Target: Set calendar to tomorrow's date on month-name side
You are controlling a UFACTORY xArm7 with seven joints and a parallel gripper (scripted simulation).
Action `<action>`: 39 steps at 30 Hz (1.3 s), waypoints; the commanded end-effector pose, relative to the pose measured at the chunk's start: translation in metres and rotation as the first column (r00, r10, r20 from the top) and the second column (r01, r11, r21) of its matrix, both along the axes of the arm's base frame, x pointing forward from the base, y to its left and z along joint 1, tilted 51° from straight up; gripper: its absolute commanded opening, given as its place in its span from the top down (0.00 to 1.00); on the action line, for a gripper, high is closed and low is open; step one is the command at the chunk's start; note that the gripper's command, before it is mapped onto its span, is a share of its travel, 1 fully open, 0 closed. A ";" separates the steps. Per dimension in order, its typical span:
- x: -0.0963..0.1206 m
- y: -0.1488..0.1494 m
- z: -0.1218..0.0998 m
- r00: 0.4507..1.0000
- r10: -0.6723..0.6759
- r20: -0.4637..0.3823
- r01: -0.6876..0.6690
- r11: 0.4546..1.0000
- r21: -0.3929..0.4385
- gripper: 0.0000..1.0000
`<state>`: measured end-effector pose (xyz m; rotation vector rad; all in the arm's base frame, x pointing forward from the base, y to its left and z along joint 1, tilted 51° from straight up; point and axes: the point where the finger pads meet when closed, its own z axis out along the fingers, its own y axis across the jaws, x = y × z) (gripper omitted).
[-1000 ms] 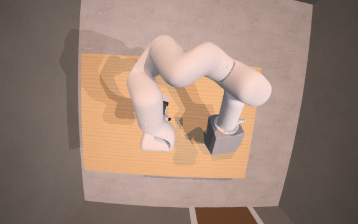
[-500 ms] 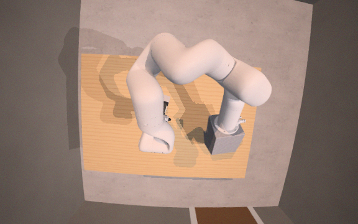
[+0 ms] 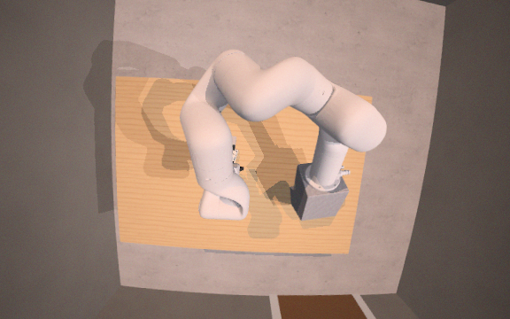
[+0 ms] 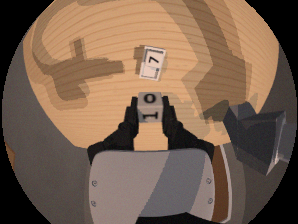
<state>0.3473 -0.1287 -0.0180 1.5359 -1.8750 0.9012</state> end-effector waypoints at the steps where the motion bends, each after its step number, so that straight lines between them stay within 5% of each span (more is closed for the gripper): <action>1: 0.003 0.003 -0.004 0.985 0.105 -0.138 -0.105 0.994 0.007 0.73; 10: 0.005 0.006 -0.008 0.928 0.228 -0.294 -0.230 0.973 0.031 0.73; 24: 0.010 0.011 -0.018 0.680 0.451 -0.579 -0.456 0.878 0.148 0.73; 27: 0.010 0.012 -0.018 0.672 0.455 -0.584 -0.461 0.875 0.152 0.73; 28: 0.011 0.013 -0.020 0.608 0.488 -0.626 -0.494 0.850 0.183 0.73; 32: 0.012 0.014 -0.022 0.538 0.518 -0.665 -0.525 0.823 0.216 0.73; 39: 0.014 0.017 -0.027 0.335 0.579 -0.743 -0.587 0.745 0.316 0.73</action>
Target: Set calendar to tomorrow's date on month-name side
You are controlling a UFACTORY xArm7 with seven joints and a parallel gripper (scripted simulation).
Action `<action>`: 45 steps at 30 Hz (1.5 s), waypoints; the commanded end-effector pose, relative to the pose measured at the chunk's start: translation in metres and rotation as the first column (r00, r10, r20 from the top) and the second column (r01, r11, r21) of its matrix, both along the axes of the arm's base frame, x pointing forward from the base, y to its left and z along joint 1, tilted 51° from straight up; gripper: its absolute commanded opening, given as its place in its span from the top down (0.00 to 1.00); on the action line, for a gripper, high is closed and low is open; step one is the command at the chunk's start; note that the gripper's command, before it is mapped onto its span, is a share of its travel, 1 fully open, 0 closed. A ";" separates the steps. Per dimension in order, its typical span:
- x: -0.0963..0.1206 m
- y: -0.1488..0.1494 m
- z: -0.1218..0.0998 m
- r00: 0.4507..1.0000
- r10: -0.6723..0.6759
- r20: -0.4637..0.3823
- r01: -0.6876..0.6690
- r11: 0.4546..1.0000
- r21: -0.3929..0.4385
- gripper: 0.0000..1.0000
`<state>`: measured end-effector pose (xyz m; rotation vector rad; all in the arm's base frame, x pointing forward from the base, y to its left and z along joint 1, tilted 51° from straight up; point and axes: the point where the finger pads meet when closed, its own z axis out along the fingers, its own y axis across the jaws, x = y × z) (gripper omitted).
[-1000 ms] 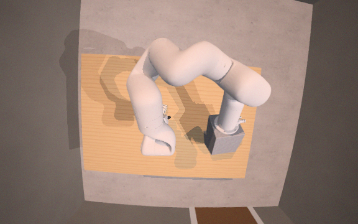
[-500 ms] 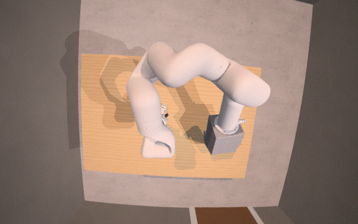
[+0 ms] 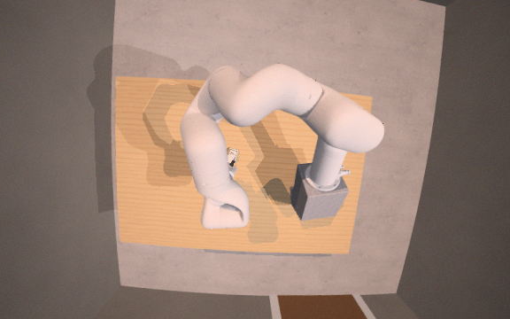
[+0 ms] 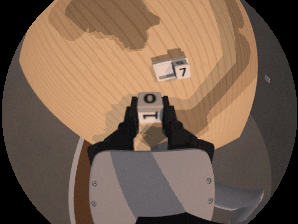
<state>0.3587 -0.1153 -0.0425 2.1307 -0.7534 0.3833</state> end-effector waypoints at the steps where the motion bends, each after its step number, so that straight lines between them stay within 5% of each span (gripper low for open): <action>1: 0.003 0.004 -0.004 0.985 0.096 -0.144 -0.096 0.995 0.008 0.73; 4: 0.003 0.004 -0.004 0.984 0.100 -0.148 -0.099 0.995 0.008 0.73; 9: 0.004 0.007 -0.008 0.938 0.204 -0.282 -0.204 0.979 0.030 0.73; 21: 0.007 0.011 -0.015 0.788 0.370 -0.492 -0.370 0.923 0.102 0.73; 36: 0.011 0.018 -0.025 0.426 0.552 -0.716 -0.551 0.787 0.279 0.73; 38: 0.011 0.018 -0.025 0.426 0.552 -0.716 -0.551 0.787 0.279 0.73; 40: 0.012 0.020 -0.028 0.331 0.578 -0.746 -0.575 0.750 0.326 0.73; 45: 0.013 0.022 -0.030 0.209 0.601 -0.772 -0.597 0.703 0.386 0.73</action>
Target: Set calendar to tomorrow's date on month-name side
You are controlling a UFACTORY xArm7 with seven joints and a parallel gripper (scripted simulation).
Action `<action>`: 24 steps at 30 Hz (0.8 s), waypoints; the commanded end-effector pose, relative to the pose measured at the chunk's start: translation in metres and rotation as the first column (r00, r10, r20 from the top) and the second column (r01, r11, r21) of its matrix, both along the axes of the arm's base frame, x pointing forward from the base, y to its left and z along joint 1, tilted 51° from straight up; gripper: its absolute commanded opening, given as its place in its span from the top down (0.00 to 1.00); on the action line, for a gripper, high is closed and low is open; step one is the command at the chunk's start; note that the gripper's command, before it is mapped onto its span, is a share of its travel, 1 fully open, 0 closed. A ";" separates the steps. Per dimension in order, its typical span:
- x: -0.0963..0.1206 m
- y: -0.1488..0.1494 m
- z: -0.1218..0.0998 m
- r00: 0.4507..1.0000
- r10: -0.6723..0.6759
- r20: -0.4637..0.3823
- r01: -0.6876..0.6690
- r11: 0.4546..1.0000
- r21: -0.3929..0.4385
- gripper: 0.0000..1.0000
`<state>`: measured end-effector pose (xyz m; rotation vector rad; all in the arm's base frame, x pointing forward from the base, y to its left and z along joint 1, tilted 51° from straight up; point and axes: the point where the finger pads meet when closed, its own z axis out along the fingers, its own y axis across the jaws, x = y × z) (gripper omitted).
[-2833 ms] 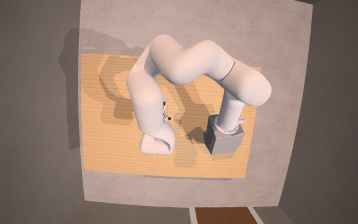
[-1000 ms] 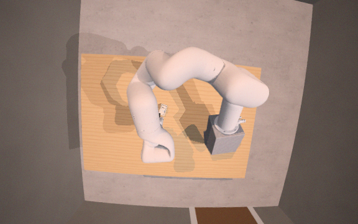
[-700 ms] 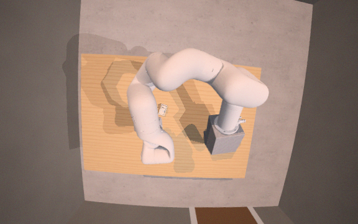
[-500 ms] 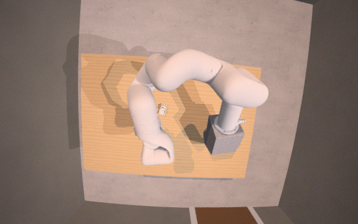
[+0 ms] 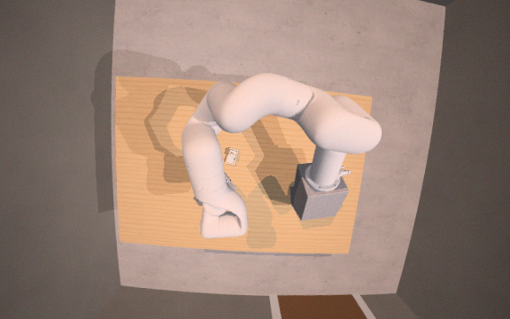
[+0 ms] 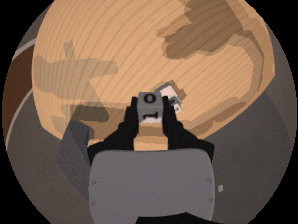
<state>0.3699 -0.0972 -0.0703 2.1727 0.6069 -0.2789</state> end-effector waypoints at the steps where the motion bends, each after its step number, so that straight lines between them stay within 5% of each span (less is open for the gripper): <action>1: 0.002 0.004 -0.003 0.985 0.097 -0.143 -0.097 0.995 0.010 0.73; 16: 0.006 0.010 -0.011 0.856 0.315 -0.411 -0.310 0.947 0.079 0.73; 24: 0.006 0.011 -0.012 0.813 0.356 -0.461 -0.351 0.931 0.101 0.73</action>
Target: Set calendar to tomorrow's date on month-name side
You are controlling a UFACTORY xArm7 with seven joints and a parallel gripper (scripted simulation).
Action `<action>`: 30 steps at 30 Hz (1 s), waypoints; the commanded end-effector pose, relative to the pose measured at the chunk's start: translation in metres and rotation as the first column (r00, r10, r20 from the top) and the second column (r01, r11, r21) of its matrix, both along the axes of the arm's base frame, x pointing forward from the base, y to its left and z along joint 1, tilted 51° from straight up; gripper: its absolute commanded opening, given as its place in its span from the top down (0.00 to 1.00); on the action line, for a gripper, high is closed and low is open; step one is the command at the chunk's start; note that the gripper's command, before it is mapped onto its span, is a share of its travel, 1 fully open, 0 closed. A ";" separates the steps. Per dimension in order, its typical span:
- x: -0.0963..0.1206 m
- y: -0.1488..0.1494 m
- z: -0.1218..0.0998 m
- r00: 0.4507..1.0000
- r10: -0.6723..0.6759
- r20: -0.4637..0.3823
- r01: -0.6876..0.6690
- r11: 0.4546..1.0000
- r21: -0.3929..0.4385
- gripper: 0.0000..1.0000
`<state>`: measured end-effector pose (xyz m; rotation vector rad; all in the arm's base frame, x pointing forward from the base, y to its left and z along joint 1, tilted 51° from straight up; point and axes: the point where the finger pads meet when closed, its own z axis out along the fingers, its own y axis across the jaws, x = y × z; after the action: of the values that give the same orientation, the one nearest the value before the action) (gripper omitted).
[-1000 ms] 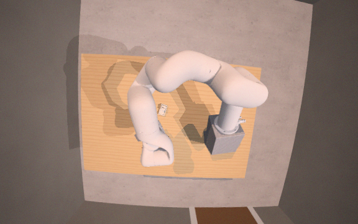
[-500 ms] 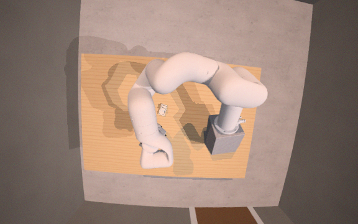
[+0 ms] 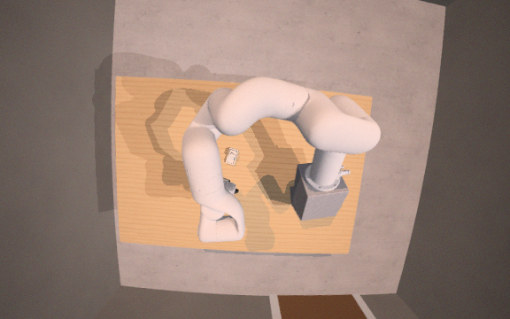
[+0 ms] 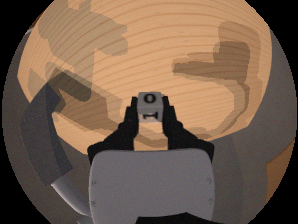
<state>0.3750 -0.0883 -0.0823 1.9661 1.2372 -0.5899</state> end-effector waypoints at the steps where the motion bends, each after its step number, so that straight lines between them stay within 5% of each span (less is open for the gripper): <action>1: 0.001 0.002 0.000 0.999 0.021 -0.033 -0.021 1.000 0.003 0.73; 20: 0.001 0.001 -0.002 0.999 0.022 -0.035 -0.022 1.000 0.003 0.73; 30: 0.002 -0.023 -0.021 0.999 0.024 -0.038 -0.024 1.000 0.003 0.73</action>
<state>0.3756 -0.1014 -0.0940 1.9471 1.2814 -0.6200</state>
